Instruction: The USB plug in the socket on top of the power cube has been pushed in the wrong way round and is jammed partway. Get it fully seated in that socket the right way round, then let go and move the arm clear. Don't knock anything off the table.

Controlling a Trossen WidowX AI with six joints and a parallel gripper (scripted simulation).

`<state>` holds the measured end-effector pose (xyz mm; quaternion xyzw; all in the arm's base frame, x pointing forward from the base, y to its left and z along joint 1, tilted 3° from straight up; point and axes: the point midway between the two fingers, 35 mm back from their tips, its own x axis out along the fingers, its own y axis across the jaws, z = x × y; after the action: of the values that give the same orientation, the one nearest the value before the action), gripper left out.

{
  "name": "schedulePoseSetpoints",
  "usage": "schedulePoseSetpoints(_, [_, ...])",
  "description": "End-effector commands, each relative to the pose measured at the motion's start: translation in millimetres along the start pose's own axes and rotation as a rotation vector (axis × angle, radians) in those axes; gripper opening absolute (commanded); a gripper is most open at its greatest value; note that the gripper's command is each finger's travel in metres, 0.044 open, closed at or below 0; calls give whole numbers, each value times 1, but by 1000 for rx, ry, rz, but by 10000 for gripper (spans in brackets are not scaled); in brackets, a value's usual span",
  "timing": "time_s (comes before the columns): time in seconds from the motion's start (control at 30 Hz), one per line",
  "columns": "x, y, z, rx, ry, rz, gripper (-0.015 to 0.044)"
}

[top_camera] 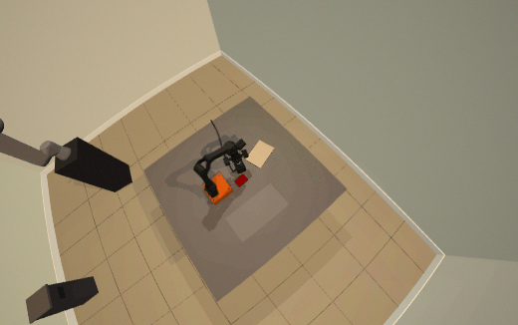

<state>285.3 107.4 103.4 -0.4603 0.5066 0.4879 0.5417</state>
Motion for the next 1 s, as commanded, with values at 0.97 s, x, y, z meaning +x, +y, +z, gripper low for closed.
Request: schedulePoseSetpoints(0.97, [-16,0,0,83,-1,-2,0])
